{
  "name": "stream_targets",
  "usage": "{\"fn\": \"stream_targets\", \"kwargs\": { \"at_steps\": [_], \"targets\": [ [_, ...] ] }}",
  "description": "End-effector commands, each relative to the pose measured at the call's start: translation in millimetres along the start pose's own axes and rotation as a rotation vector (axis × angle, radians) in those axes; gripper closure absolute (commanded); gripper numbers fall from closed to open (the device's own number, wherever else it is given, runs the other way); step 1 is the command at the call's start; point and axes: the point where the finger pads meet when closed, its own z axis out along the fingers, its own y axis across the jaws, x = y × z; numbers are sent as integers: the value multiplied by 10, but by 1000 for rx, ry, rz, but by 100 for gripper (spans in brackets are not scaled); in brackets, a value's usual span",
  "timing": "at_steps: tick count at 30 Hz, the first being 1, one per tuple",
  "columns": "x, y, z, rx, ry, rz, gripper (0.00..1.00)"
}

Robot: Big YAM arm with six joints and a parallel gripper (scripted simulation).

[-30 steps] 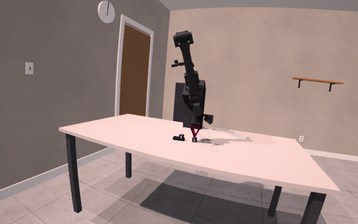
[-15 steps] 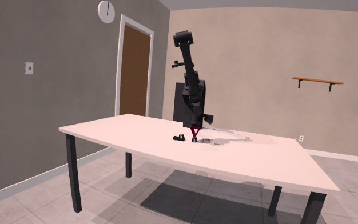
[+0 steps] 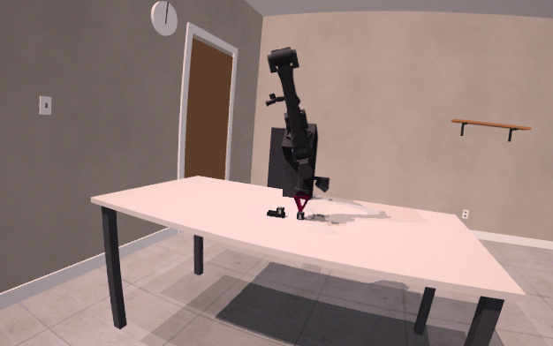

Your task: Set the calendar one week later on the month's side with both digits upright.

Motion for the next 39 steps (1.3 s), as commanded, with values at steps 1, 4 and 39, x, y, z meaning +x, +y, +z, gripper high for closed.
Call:
{"fn": "stream_targets", "kwargs": {
  "at_steps": [1, 4, 39],
  "targets": [
    [57, -59, -31, 8, 5, -2, 56],
    [57, -59, -31, 8, 5, -2, 56],
    [45, -27, 250, 6, 4, -3, 56]
  ]
}}
